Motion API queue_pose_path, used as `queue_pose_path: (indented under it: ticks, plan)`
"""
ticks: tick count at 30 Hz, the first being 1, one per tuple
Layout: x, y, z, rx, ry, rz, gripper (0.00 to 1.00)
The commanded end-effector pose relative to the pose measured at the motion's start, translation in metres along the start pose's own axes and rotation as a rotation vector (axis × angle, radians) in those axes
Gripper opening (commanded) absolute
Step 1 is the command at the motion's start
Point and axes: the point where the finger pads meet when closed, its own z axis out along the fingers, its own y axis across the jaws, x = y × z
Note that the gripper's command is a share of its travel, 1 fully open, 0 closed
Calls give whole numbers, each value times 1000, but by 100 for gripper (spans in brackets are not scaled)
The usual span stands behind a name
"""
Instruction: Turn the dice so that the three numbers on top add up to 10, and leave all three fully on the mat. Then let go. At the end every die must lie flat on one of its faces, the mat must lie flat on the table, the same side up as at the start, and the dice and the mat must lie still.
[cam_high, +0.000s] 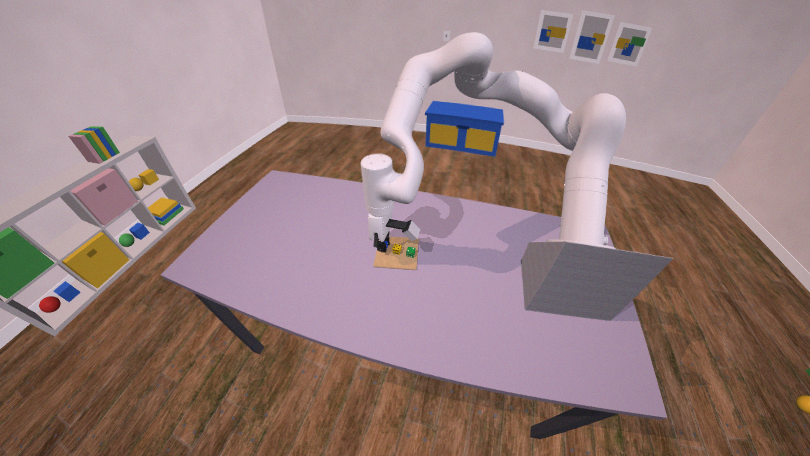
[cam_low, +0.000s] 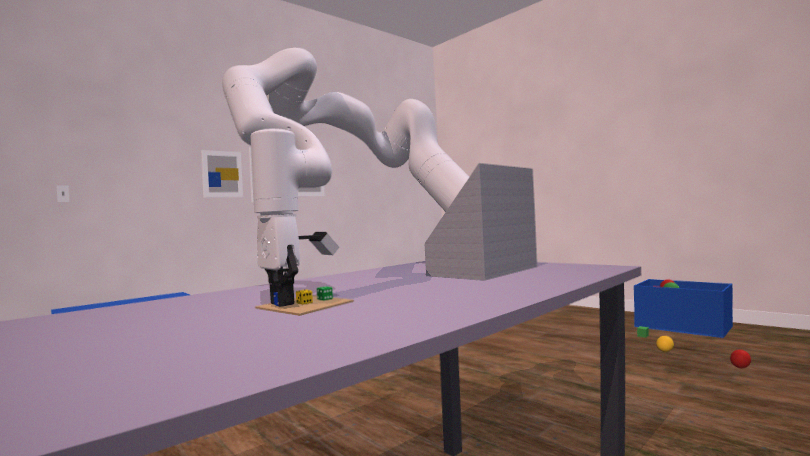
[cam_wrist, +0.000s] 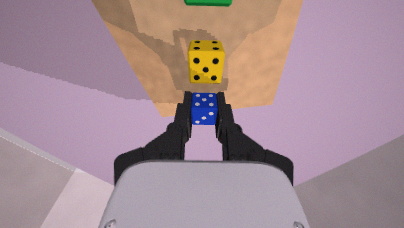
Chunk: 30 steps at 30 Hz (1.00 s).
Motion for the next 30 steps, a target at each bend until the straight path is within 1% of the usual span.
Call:
queue_pose_path:
  ticks: [1, 30]
  plan:
    - [-1, 0, 0, 0, -1, 0, 21]
    - [-1, 0, 3, 0, -1, 0, 21]
